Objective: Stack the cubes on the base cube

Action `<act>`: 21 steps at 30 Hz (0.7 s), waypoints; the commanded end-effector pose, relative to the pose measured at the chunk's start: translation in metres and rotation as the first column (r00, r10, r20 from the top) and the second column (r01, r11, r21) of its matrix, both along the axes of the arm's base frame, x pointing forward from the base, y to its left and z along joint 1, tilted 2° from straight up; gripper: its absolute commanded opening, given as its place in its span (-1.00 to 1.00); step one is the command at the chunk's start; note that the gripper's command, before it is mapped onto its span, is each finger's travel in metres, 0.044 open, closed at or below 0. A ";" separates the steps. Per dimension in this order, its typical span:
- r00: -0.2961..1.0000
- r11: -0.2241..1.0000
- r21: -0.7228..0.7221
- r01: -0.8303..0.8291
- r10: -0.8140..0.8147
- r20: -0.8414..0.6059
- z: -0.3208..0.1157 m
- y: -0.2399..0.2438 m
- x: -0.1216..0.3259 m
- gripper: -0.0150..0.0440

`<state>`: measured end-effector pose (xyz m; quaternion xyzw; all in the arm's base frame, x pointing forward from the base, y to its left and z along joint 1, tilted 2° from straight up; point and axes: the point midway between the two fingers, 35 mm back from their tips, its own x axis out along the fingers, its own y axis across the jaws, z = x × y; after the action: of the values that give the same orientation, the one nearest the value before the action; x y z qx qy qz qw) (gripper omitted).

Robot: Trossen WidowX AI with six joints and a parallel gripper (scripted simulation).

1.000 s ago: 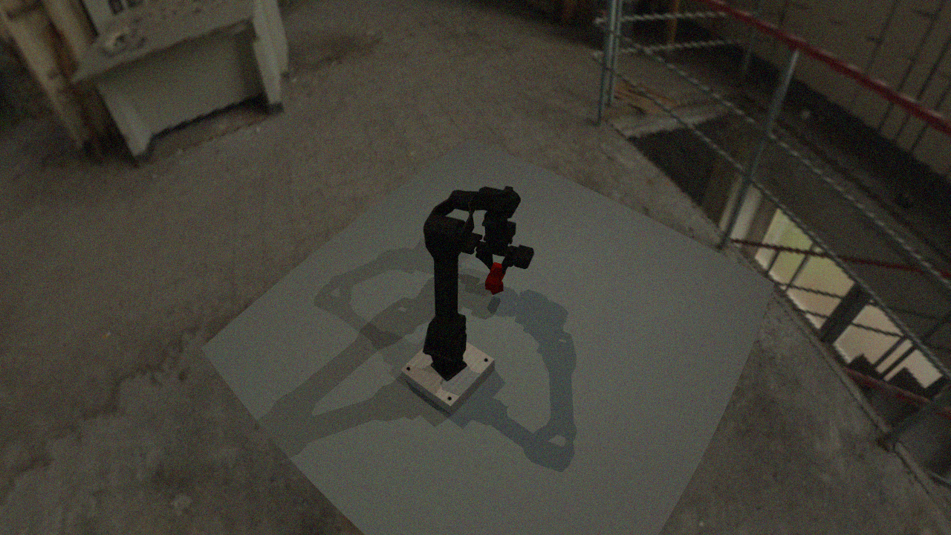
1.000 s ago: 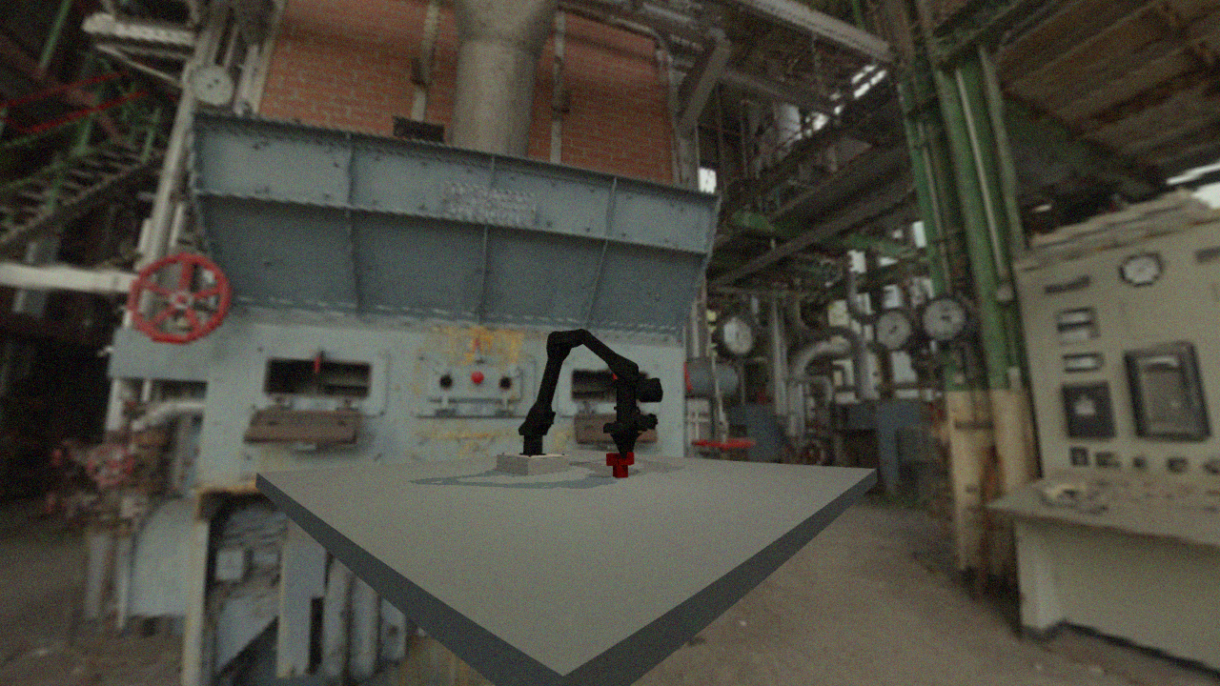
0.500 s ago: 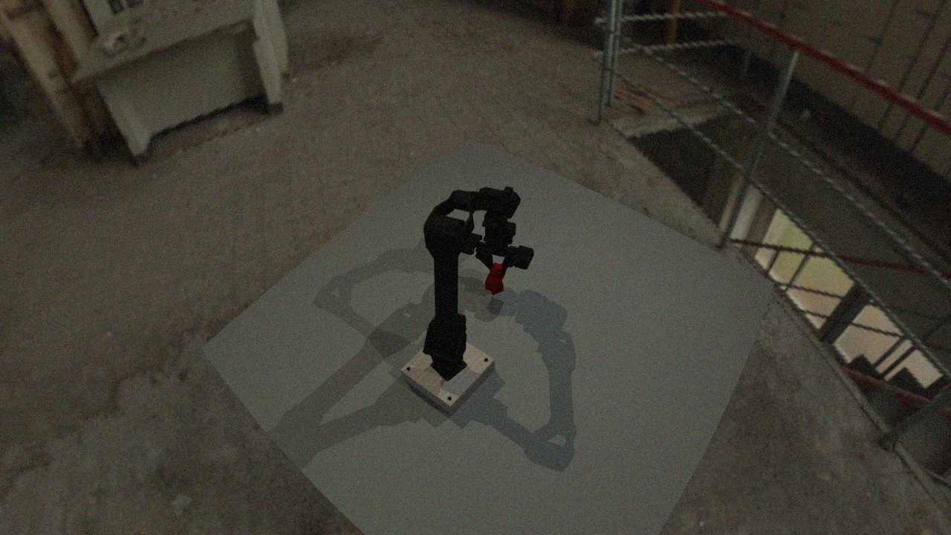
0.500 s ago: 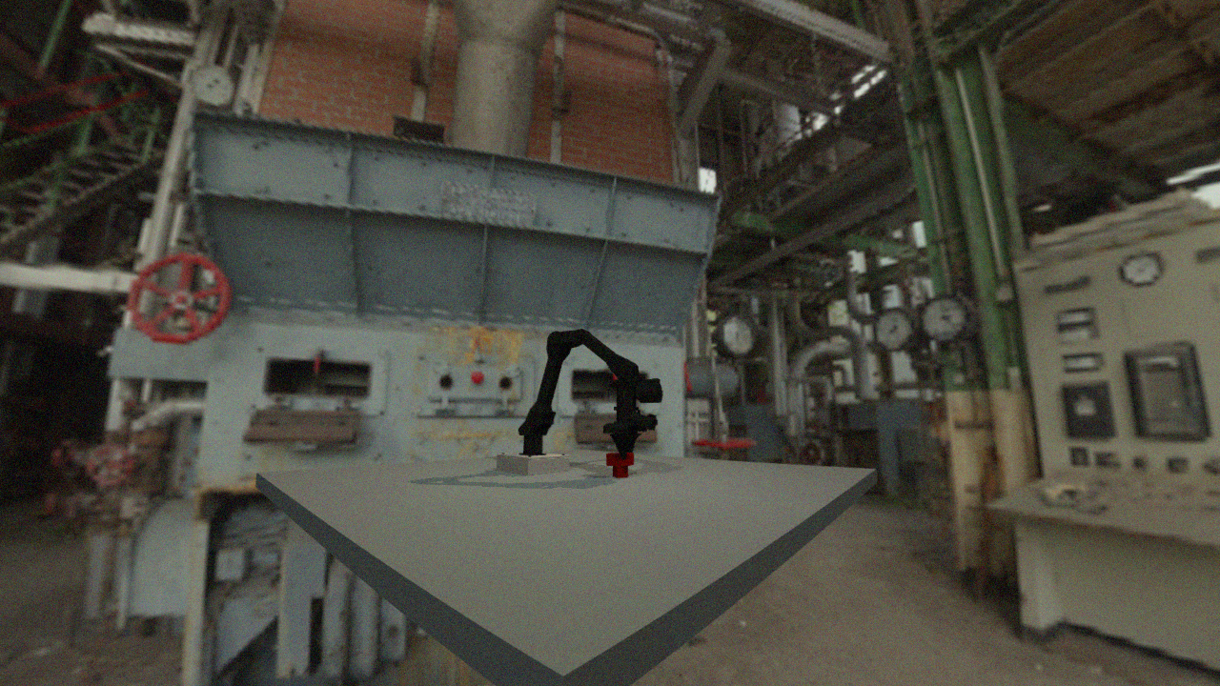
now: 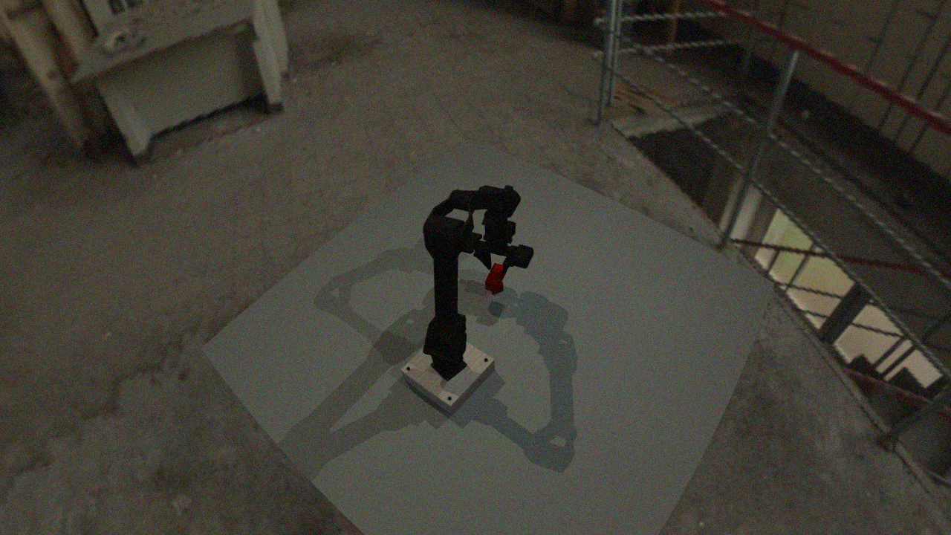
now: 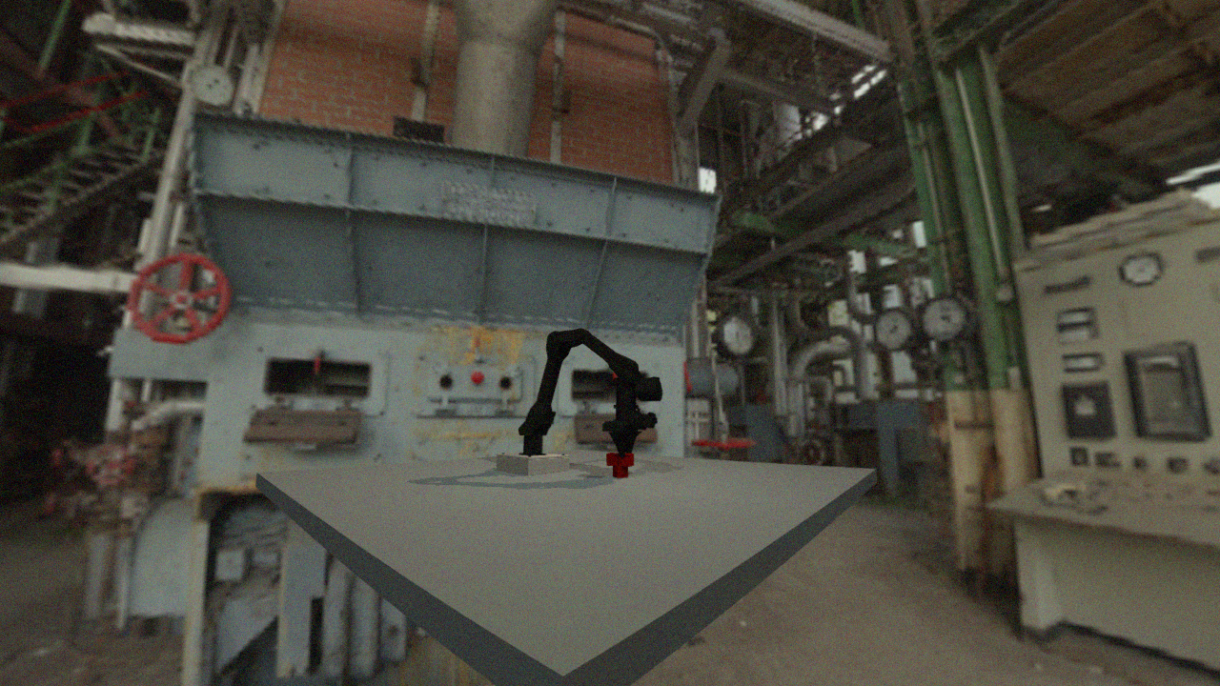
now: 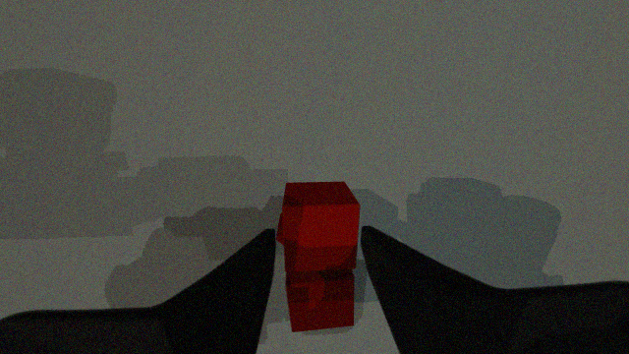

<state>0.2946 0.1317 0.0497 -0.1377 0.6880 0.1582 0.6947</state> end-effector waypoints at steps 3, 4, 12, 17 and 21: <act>1.000 1.000 0.004 -0.001 0.001 0.010 0.011 0.000 0.002 0.20; 1.000 1.000 0.004 -0.001 0.001 0.010 0.012 0.000 0.002 0.20; 1.000 1.000 0.004 -0.001 0.001 0.010 0.022 0.000 0.002 0.20; 1.000 1.000 0.004 -0.001 0.001 0.010 0.029 0.000 0.002 0.20; 1.000 1.000 0.004 -0.001 0.001 0.010 0.034 0.000 0.002 0.20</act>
<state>0.2948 0.1309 0.0771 -0.1367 0.6877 0.1574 0.6954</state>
